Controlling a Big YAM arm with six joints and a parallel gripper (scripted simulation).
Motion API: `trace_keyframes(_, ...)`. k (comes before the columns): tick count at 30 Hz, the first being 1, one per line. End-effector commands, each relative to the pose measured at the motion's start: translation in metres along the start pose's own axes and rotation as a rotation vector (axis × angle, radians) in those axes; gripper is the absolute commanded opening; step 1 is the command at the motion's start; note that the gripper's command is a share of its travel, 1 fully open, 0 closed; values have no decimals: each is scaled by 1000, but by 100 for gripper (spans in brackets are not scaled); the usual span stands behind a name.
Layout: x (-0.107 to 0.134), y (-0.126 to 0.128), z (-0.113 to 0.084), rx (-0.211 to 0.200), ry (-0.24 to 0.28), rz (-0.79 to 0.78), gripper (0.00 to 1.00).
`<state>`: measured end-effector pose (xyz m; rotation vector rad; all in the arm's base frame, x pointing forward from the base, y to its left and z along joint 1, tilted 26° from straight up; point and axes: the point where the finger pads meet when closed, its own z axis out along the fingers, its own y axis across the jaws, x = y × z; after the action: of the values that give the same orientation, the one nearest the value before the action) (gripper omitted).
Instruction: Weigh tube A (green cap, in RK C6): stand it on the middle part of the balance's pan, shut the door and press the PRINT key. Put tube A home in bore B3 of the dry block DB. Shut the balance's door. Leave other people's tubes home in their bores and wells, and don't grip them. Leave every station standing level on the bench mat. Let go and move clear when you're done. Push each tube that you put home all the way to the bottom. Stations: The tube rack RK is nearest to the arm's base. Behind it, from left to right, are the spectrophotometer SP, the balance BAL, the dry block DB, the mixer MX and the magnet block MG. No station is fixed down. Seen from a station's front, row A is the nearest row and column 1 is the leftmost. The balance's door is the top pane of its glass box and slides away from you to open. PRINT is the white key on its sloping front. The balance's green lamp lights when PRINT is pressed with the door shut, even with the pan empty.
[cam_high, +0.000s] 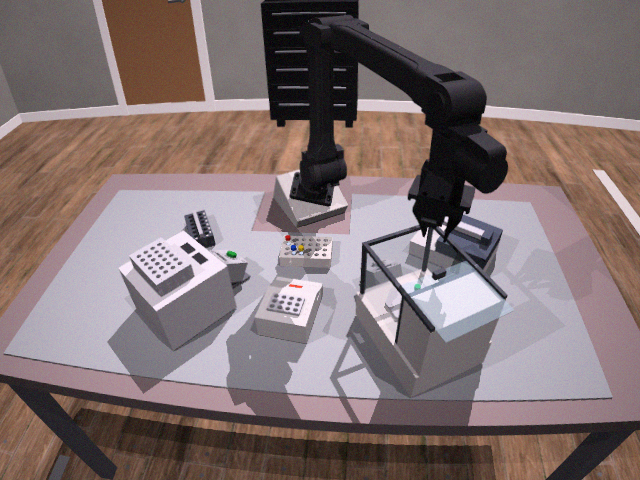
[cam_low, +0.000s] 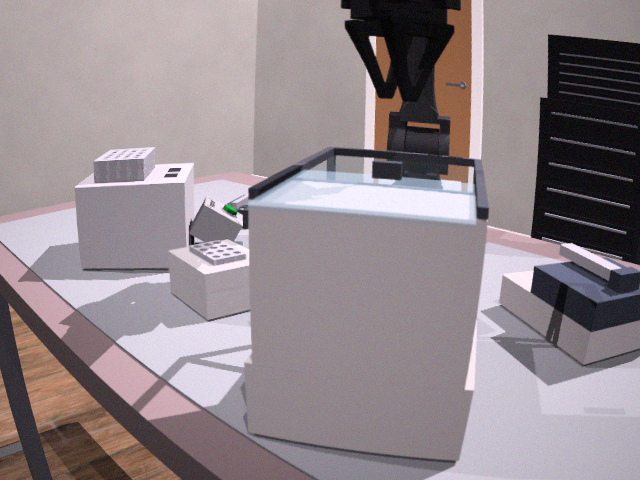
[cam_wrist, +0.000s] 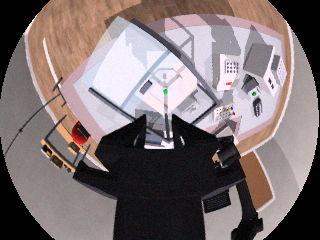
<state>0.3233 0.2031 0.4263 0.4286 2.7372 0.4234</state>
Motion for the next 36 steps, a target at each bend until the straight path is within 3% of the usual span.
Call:
trace_keyframes(1, 6, -2, -10, -23, -11, -197, 36)
trace_keyframes(4, 1, 3, -1, -10, 0, -274, 36)
trace_keyframes(5, 11, -4, -9, -31, -20, -315, 36)
trace_keyframes(9, 10, -8, -9, -21, -17, -372, 36)
trace_keyframes(10, 5, -3, -17, -34, -34, -405, 36)
trace_keyframes(12, 4, -1, -11, -26, -25, -471, 36)
trace_keyframes(13, 15, -10, -8, -28, -24, -512, 36)
trace_keyframes(18, 12, -6, -15, -32, -34, -673, 36)
trace_keyframes(19, 21, -14, -7, -29, -26, -711, 36)
trace_keyframes(23, 20, -17, -1, -12, -4, -836, 36)
trace_keyframes(27, 17, -14, 8, -5, 11, -852, 36)
trace_keyframes(30, 17, -14, 3, -10, -2, -852, 36)
trace_keyframes(31, 13, -11, -11, -20, -31, -839, 36)
trace_keyframes(36, 13, -11, -11, -20, -31, -839, 36)
